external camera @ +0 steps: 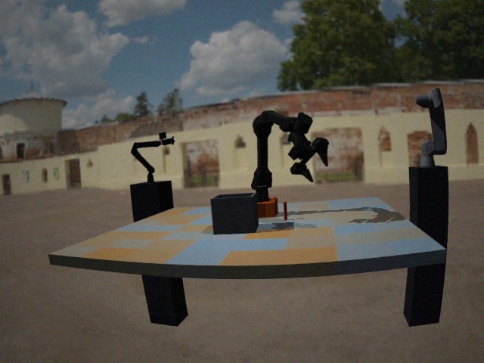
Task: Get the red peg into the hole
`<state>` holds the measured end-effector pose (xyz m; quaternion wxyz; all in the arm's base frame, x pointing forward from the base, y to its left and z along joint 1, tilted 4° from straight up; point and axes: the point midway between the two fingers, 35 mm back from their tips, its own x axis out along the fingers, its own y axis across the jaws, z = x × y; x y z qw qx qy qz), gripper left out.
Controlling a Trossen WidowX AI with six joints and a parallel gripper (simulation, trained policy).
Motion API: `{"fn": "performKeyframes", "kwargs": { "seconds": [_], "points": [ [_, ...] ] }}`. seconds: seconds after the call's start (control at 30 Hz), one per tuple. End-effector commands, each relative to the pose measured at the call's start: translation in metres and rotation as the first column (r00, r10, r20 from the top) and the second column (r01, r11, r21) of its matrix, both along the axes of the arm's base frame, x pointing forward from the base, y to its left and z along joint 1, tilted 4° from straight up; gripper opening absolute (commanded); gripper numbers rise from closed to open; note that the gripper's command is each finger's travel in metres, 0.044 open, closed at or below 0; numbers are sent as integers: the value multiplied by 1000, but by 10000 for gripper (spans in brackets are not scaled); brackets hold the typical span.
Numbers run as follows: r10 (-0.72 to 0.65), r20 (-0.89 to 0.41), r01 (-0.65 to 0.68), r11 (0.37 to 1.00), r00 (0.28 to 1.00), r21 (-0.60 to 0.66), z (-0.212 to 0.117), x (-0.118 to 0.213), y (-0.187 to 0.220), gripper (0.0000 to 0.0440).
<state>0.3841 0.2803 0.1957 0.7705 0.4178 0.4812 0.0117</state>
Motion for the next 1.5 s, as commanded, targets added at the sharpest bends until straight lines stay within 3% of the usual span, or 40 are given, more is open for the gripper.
{"fn": "performKeyframes", "kwargs": {
  "seconds": [0.0,0.4,0.83,1.17,1.47],
  "points": [
    [-9,-70,8,1000,997,-12,-7,-17,-13,440],
    [-112,-347,85,992,931,-93,-36,-91,-71,440],
    [-280,-584,180,958,762,-224,-71,-169,-117,440],
    [-400,-669,217,914,626,-343,-94,-211,-140,440],
    [-481,-676,240,873,558,-424,-120,-227,-154,440]
  ]
}}
